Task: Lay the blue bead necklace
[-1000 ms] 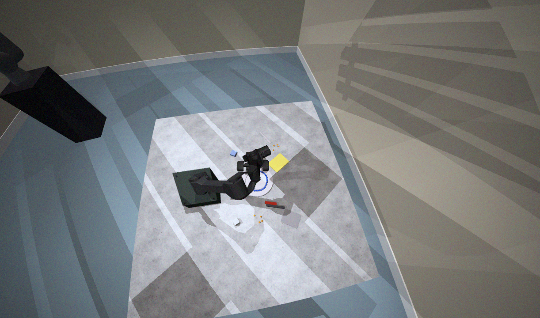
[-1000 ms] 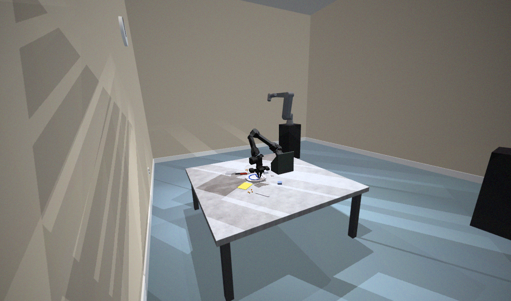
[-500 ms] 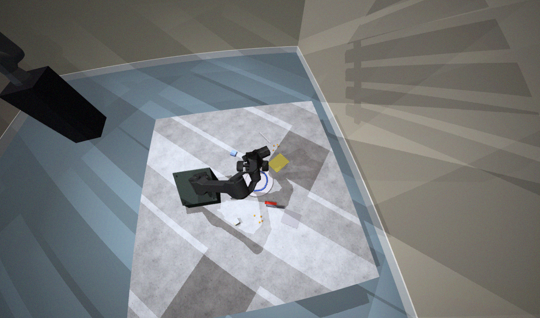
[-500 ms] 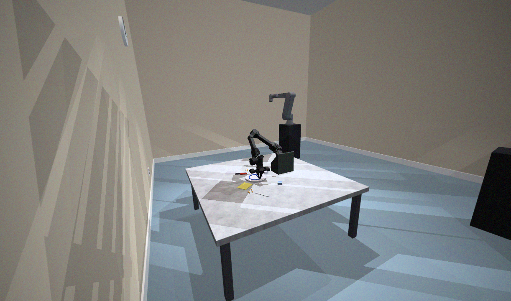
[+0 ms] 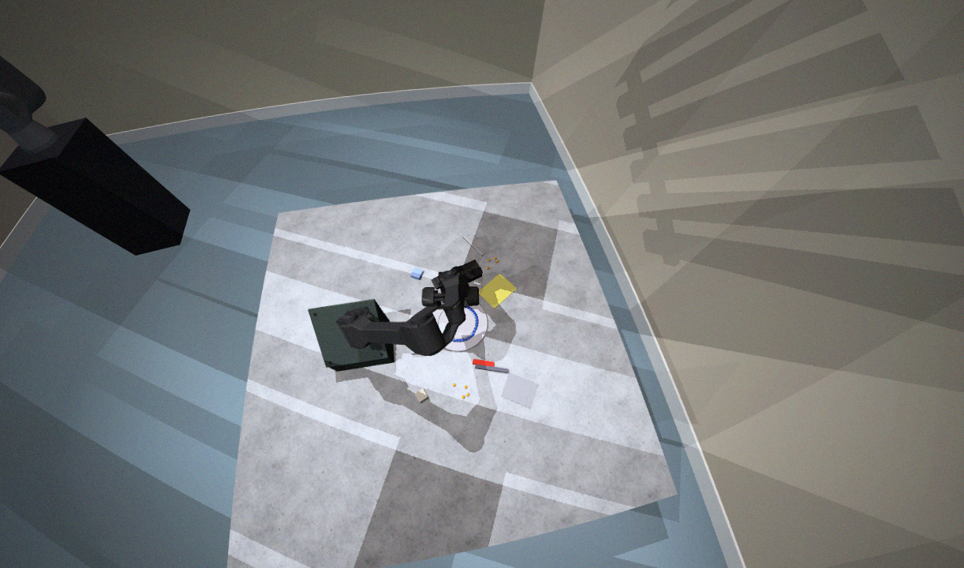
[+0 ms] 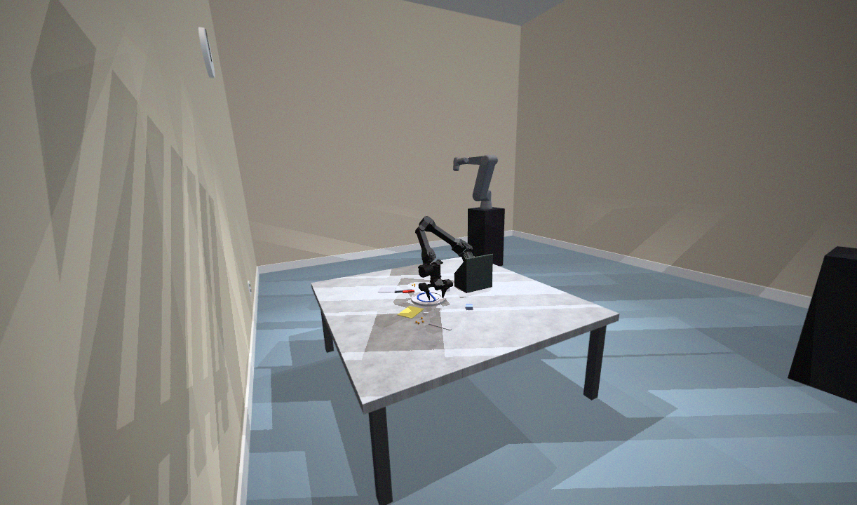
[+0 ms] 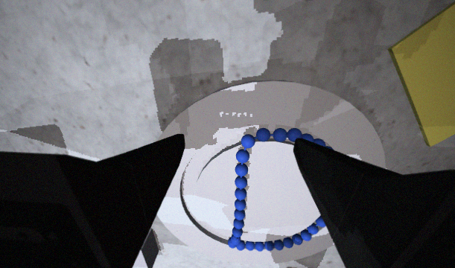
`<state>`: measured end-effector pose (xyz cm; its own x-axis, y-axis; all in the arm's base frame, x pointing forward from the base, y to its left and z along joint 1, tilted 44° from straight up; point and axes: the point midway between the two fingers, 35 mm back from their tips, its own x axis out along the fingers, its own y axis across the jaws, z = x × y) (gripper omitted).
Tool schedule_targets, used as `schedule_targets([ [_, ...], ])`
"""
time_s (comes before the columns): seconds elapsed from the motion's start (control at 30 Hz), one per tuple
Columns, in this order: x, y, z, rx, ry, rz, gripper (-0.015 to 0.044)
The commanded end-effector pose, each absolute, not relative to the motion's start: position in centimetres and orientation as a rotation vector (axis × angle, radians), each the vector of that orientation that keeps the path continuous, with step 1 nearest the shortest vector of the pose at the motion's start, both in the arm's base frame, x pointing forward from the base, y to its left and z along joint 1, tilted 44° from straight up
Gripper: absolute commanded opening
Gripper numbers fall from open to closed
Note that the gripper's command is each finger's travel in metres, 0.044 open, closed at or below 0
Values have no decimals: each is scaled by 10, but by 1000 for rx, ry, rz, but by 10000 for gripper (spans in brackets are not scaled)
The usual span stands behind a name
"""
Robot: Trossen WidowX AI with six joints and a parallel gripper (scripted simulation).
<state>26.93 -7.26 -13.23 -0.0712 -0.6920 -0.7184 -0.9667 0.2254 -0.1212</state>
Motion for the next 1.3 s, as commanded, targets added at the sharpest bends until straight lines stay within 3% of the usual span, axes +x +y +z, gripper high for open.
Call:
schedule_targets([
  [0.0,270,-72,-131,-1531,1828,522,440],
  [0.87,270,-70,-130,-1530,1827,524,440],
  [1.27,278,-49,-106,-1017,1738,-152,125],
])
